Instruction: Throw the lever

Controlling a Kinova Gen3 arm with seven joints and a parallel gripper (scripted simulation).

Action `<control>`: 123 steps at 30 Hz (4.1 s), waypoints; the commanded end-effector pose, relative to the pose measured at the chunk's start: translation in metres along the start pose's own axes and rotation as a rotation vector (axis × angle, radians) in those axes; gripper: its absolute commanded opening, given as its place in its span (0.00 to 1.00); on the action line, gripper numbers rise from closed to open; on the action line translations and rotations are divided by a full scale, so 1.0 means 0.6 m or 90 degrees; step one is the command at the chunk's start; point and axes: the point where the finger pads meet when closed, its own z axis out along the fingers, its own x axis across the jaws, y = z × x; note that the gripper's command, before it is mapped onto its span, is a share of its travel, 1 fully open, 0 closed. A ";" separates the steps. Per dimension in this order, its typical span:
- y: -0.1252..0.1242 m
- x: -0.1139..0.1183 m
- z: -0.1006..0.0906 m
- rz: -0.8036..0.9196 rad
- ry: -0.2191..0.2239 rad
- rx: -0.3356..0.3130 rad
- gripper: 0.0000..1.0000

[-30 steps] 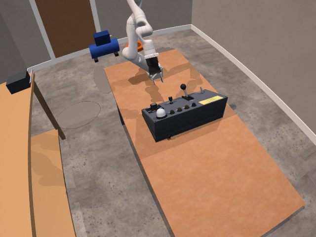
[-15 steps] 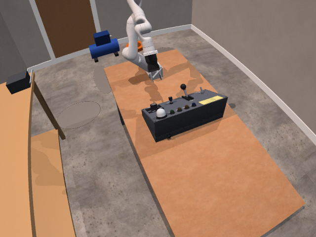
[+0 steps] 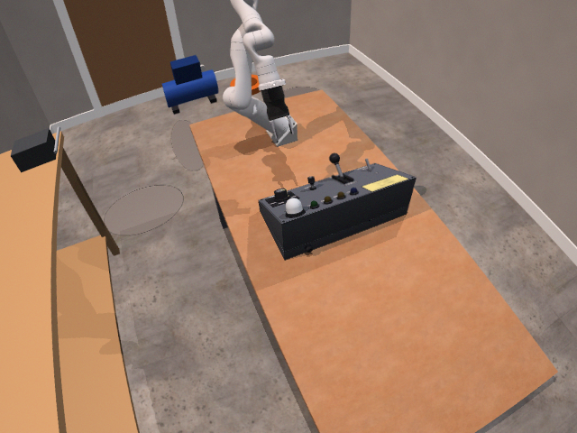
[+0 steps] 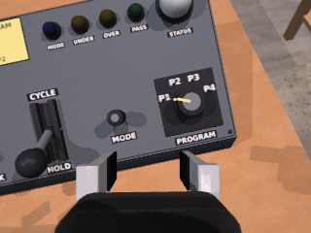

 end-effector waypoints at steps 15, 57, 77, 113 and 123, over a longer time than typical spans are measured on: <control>-0.005 -0.007 -0.043 -0.004 0.000 0.013 1.00; -0.021 -0.286 0.100 -0.130 0.025 0.042 1.00; -0.021 -0.286 0.100 -0.130 0.025 0.042 1.00; 0.039 -0.268 0.104 -0.129 0.028 0.042 1.00; 0.039 -0.268 0.104 -0.129 0.028 0.042 1.00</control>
